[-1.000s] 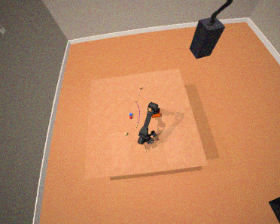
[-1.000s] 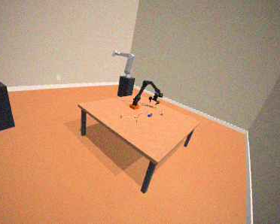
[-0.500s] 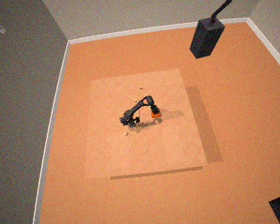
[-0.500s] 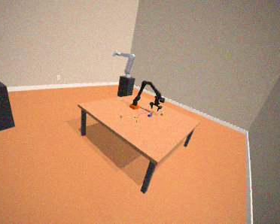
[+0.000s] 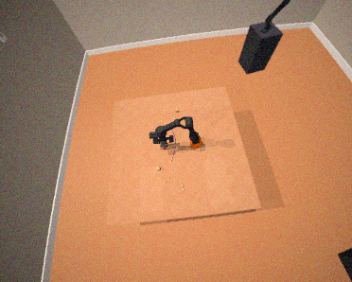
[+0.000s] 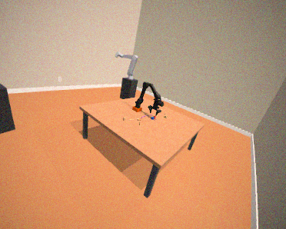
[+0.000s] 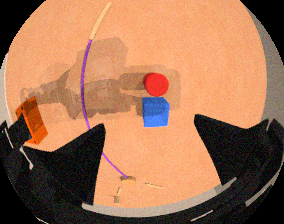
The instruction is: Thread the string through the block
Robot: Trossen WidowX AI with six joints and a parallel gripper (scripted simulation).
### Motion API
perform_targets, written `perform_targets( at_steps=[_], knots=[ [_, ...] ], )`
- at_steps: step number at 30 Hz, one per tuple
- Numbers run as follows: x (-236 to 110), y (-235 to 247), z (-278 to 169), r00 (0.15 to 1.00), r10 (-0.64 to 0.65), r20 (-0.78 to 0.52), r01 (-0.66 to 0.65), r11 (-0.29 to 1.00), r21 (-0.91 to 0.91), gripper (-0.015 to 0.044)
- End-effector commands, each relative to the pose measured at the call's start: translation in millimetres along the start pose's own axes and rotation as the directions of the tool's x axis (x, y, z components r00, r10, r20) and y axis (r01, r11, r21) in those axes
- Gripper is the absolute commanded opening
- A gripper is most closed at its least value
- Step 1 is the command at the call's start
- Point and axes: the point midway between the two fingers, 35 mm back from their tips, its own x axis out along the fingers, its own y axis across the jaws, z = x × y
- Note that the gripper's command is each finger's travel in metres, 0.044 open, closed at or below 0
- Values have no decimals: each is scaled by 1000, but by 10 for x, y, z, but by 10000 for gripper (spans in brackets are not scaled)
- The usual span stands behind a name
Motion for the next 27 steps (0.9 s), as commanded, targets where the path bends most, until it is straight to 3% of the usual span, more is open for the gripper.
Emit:
perform_targets(
  at_steps=[1,3,11,19,27],
  knots=[
    [-5,6,-20,1000,0,-6,0,1000,-2,440],
    [-1,0,-2,1000,0,0,0,1000,0,440],
    [-2,0,-6,1000,0,0,0,1000,0,243],
    [-2,0,-6,1000,0,0,0,1000,0,243],
    [-2,0,-5,1000,-1,0,1,1000,1,33]
  ],
)
